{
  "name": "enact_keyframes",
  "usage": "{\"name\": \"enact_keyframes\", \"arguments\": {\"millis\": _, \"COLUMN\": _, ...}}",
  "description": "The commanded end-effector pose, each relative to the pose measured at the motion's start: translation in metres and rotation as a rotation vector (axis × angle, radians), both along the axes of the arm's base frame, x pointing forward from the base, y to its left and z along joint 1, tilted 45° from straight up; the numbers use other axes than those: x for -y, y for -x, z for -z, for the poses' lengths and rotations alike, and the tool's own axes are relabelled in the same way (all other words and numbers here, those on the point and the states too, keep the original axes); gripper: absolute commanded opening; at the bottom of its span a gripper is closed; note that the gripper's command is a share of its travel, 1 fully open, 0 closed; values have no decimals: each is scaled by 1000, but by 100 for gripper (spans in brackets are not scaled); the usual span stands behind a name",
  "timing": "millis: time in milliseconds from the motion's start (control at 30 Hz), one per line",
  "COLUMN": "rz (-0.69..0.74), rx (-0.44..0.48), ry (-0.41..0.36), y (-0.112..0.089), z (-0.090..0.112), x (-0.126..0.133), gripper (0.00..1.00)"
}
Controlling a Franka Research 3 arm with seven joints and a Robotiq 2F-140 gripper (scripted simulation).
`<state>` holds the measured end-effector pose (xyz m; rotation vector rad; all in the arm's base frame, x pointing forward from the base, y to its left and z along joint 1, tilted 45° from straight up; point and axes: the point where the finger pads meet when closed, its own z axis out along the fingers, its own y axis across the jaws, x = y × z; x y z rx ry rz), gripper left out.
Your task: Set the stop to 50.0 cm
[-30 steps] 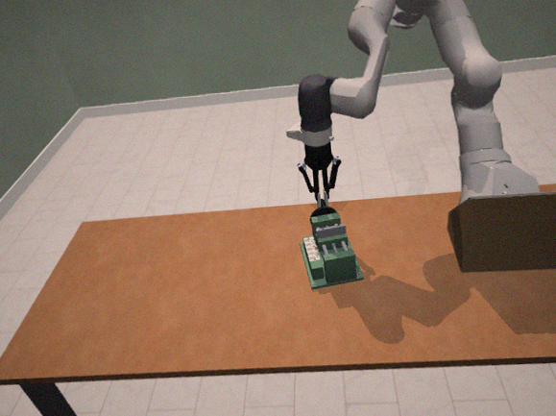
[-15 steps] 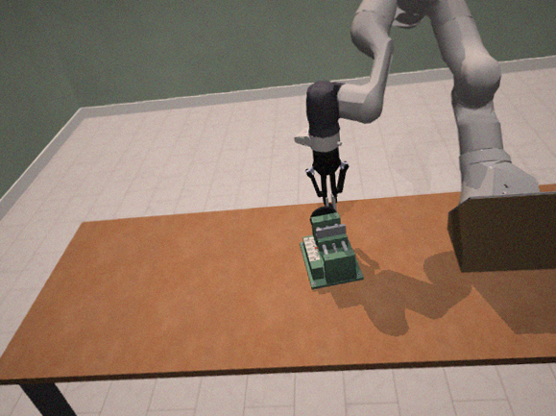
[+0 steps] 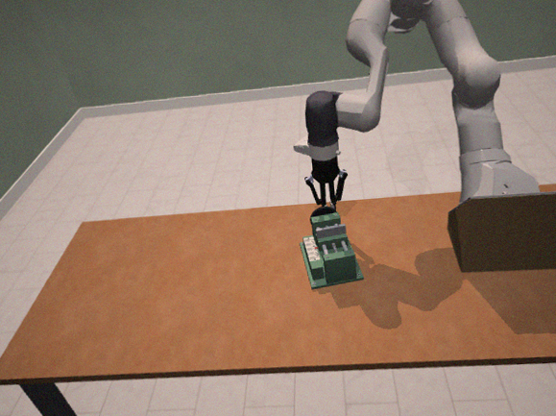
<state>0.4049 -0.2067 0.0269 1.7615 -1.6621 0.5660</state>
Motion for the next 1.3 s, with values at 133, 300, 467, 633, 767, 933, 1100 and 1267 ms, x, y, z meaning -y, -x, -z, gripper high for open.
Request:
{"name": "enact_keyframes", "arguments": {"millis": 133, "rz": 6, "rx": 8, "ry": 0, "y": -8, "z": 8, "x": 7, "gripper": 4}}
{"name": "enact_keyframes", "arguments": {"millis": 300, "rz": 6, "rx": 8, "ry": 0, "y": -15, "z": 11, "x": 9, "gripper": 4}}
{"name": "enact_keyframes", "arguments": {"millis": 467, "rz": 6, "rx": 8, "ry": 0, "y": -19, "z": 12, "x": 9, "gripper": 4}}
{"name": "enact_keyframes", "arguments": {"millis": 633, "rz": 6, "rx": 8, "ry": 0, "y": -27, "z": 13, "x": 9, "gripper": 4}}
{"name": "enact_keyframes", "arguments": {"millis": 767, "rz": 6, "rx": 8, "ry": 0, "y": -33, "z": 13, "x": 8, "gripper": 4}}
{"name": "enact_keyframes", "arguments": {"millis": 933, "rz": 6, "rx": 8, "ry": 0, "y": -37, "z": 12, "x": 7, "gripper": 4}}
{"name": "enact_keyframes", "arguments": {"millis": 1100, "rz": 6, "rx": 8, "ry": 0, "y": -45, "z": 9, "x": 3, "gripper": 4}}
{"name": "enact_keyframes", "arguments": {"millis": 1267, "rz": 6, "rx": 8, "ry": 0, "y": -54, "z": 1, "x": -6, "gripper": 4}}
